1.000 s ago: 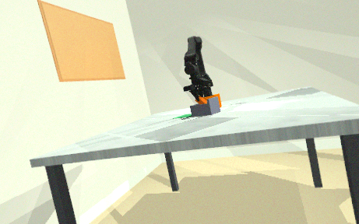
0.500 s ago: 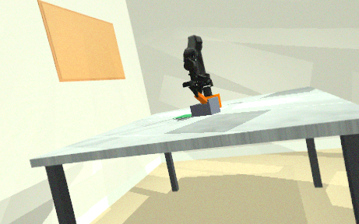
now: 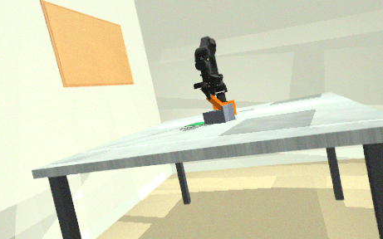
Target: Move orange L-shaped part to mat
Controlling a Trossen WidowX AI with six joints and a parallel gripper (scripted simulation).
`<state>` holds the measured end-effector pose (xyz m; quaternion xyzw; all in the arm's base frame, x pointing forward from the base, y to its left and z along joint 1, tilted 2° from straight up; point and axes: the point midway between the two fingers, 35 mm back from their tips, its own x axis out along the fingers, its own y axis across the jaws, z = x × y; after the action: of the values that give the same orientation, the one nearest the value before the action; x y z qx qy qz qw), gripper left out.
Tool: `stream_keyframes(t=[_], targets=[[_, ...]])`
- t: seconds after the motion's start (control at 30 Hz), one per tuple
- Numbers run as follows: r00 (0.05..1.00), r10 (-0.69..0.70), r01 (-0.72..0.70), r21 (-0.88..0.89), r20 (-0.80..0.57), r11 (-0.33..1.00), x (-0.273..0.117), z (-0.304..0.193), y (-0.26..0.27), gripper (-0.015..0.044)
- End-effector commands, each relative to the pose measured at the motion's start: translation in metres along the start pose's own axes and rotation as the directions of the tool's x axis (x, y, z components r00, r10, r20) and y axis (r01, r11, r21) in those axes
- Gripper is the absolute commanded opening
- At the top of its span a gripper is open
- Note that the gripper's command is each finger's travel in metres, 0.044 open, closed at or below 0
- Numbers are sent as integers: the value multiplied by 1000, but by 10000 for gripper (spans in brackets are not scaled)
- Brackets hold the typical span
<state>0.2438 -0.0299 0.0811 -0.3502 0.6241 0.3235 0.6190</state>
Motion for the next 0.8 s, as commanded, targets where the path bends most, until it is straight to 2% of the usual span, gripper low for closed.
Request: stream_keyframes(t=[0.0,0.33,0.77], targets=[[1000,-6,6,4,6,1000,-8,1,-1,0],[1000,-6,6,4,6,1000,-24,1,-1,0],[1000,-6,6,4,4,1000,-24,-13,0,0]])
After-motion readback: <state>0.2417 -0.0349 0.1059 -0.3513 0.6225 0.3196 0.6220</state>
